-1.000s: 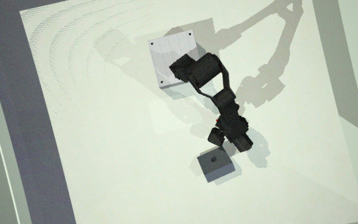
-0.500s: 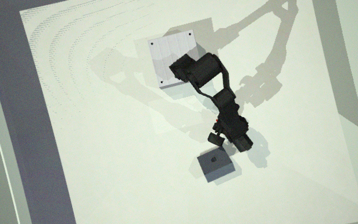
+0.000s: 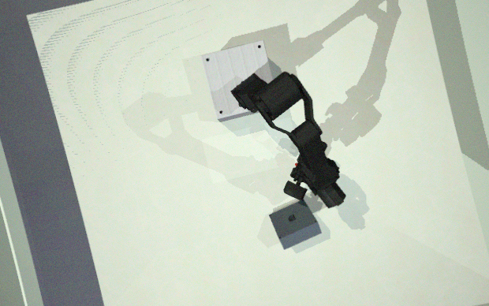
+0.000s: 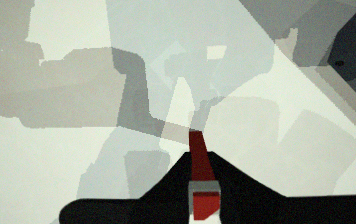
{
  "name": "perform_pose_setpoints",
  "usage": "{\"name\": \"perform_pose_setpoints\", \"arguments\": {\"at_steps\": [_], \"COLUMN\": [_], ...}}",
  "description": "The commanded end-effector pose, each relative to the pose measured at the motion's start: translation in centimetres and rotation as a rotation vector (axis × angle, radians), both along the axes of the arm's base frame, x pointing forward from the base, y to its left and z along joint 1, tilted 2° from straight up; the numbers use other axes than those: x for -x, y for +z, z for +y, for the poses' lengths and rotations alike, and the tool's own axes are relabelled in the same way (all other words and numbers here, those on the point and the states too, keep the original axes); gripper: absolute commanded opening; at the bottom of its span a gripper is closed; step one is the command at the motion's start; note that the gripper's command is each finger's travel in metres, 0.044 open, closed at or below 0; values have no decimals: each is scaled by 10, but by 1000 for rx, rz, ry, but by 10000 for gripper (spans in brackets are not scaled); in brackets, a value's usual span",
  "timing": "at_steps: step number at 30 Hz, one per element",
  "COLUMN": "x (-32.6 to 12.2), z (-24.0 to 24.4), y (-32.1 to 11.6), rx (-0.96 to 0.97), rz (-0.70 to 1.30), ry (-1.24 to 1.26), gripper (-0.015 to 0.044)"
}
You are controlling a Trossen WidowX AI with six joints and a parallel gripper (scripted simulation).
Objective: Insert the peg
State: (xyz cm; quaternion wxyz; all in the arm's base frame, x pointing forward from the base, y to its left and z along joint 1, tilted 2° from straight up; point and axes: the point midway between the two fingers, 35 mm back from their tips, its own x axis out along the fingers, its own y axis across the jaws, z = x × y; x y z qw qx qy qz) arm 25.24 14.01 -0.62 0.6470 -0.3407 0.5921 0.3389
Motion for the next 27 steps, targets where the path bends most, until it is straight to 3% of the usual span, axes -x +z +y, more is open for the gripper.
{"name": "perform_pose_setpoints", "arguments": {"at_steps": [1,12,27], "x": [0,-1,5], "z": [0,0,-1], "y": [0,5,77], "rx": [0,0,7], "rz": [-1,-1,5], "ry": [0,0,3], "gripper": [0,0,0]}}
